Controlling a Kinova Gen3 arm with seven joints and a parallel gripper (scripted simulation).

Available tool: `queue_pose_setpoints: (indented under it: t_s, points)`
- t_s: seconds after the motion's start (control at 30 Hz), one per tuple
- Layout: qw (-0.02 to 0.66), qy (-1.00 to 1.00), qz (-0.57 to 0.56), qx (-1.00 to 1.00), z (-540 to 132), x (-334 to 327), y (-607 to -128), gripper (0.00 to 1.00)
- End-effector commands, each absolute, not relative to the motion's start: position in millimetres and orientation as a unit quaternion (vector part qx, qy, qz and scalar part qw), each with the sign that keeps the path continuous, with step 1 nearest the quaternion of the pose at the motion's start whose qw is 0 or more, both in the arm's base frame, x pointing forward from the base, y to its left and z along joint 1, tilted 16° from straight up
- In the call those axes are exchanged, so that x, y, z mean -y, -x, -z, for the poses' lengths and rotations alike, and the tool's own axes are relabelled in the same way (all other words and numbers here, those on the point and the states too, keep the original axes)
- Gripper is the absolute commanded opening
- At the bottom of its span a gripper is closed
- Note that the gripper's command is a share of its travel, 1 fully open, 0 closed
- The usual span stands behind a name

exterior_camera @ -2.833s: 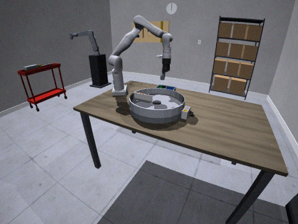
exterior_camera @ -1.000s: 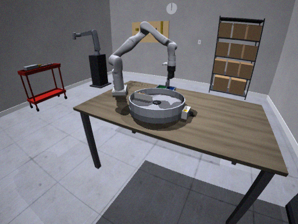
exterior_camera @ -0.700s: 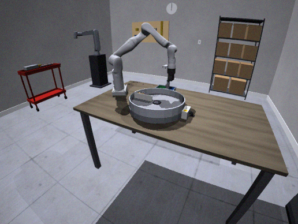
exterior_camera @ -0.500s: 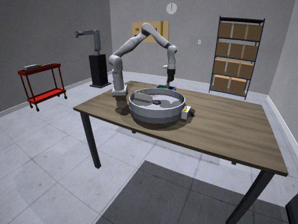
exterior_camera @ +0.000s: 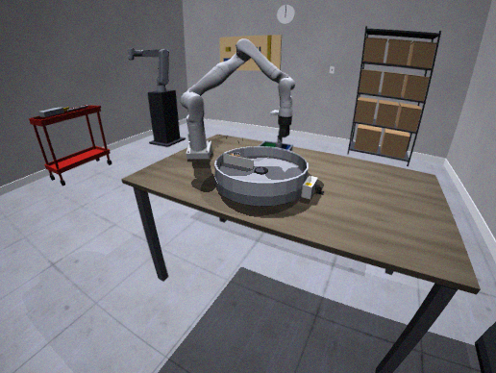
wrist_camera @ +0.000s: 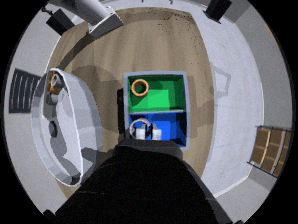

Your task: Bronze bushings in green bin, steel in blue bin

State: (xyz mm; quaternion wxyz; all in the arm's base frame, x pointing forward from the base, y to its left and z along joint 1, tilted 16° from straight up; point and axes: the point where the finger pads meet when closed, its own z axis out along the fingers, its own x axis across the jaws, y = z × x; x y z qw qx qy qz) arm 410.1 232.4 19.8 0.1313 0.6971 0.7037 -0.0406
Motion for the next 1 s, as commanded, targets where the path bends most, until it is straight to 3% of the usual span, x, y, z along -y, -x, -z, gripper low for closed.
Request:
queue_pose_setpoints:
  t_s: [0.0, 0.97]
  points:
    - [0.131, -0.697, 0.041, -0.703, -17.2, -231.1, -410.7, 0.0]
    - [0.131, -0.698, 0.041, -0.703, -4.5, -227.8, -412.4, 0.0]
